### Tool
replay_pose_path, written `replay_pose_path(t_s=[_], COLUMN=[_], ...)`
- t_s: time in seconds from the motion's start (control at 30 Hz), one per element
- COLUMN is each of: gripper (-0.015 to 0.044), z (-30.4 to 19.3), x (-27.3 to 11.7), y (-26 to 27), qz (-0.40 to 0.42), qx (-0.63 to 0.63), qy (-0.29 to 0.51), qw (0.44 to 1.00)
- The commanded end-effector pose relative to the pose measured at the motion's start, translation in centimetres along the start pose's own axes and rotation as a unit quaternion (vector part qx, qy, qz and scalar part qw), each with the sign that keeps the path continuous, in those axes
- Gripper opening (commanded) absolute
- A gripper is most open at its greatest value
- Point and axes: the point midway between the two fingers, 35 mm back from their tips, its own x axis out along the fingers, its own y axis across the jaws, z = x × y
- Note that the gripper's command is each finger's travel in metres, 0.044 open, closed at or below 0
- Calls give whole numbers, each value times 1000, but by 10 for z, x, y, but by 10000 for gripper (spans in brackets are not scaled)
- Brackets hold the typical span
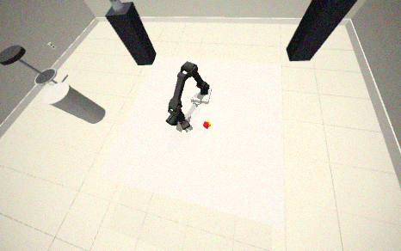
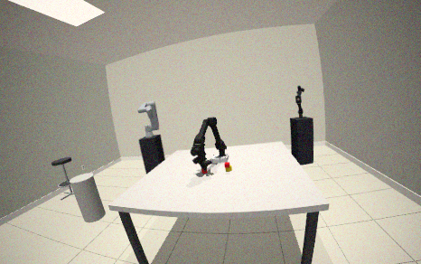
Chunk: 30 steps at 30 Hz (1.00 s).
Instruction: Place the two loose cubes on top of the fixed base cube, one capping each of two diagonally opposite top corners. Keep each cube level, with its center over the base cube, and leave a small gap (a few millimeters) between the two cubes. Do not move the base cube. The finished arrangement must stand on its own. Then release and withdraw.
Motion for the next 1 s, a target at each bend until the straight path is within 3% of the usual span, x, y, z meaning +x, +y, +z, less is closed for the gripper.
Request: replay_pose_path(t_s=[0.0,0.97], gripper=[105,105], z=[-1,3], x=[2,-84], y=[-1,2], qz=[-2,-2], qx=[1,1], qy=[2,2], qw=[1000,1000])
